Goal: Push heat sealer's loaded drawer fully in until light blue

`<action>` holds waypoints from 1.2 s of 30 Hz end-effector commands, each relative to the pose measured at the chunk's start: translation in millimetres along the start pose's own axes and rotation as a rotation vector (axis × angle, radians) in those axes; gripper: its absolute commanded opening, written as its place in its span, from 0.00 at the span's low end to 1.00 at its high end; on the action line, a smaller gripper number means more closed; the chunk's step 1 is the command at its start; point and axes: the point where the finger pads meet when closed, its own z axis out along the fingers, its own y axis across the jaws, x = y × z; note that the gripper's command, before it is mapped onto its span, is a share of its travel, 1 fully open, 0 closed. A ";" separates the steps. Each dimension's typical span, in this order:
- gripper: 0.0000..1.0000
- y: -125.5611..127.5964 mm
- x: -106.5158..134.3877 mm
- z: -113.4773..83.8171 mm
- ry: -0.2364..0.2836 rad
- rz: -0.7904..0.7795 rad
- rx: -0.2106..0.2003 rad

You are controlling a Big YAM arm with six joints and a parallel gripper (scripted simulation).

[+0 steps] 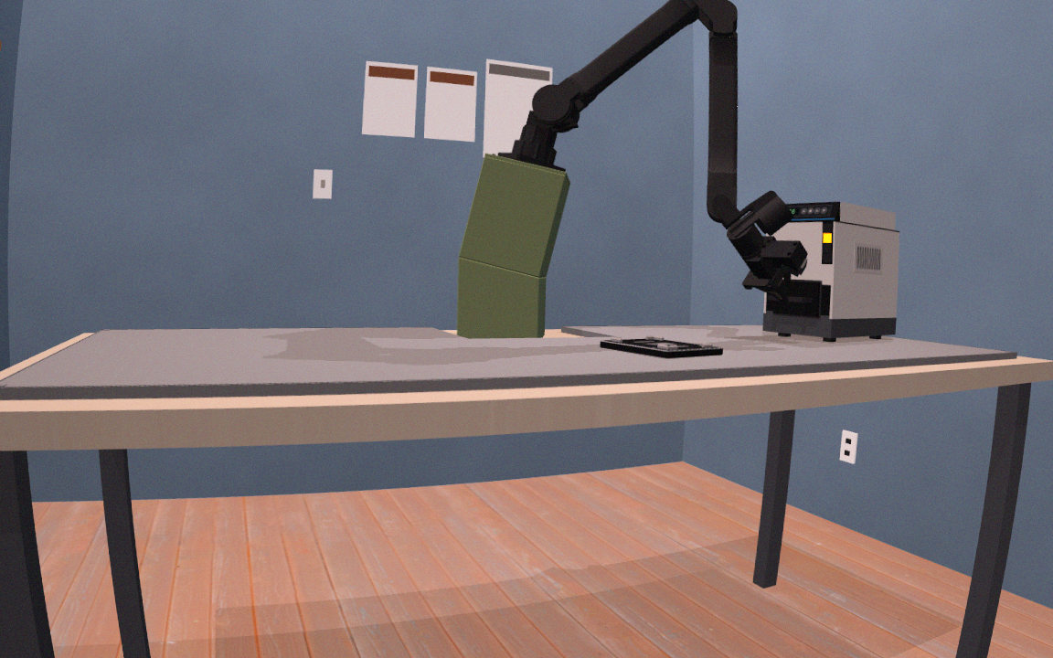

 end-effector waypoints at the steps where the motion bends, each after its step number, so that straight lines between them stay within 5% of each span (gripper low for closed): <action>1: 0.00 9.3 3.7 18.7 0.016 -0.036 -0.033; 36: 0.00 5.6 4.4 16.9 0.018 -0.025 -0.024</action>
